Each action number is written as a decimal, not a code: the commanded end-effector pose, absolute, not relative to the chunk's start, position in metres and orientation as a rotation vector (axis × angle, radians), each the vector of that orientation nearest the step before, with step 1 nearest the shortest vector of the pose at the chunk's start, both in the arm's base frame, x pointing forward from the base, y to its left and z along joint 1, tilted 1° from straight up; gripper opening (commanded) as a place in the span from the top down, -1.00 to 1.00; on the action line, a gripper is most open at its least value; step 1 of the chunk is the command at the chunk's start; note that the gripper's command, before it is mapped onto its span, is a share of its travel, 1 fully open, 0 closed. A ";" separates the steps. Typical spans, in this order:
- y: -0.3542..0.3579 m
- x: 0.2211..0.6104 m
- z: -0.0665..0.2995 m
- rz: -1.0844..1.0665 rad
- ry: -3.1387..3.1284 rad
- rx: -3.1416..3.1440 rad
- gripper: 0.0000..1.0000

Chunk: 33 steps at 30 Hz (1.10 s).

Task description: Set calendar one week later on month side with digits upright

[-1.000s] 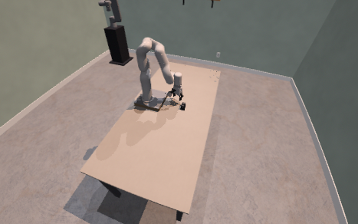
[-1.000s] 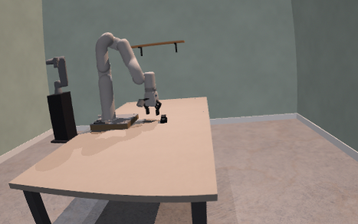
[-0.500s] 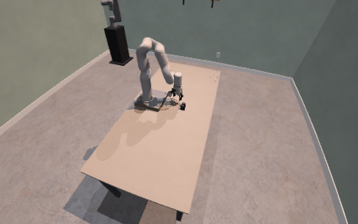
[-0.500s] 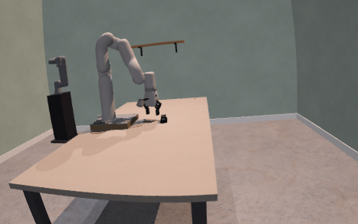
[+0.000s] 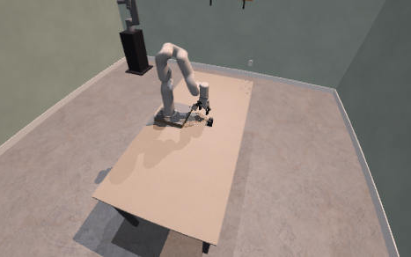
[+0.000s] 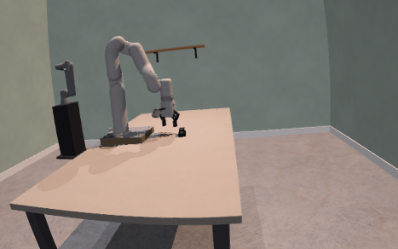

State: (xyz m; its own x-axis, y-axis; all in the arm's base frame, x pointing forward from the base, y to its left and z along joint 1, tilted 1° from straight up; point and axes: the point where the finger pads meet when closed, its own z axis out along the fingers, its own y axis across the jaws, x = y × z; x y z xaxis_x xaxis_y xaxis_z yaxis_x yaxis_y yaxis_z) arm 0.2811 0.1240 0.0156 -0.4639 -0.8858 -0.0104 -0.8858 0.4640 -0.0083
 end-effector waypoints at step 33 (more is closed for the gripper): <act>0.091 0.273 0.032 -0.006 2.675 -1.618 -1.00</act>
State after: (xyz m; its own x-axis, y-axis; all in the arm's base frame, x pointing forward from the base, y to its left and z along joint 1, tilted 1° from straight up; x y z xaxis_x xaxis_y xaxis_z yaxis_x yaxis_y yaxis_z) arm 0.2727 0.0930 0.0311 -0.4645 -0.8855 -0.0090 -0.8855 0.4646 -0.0086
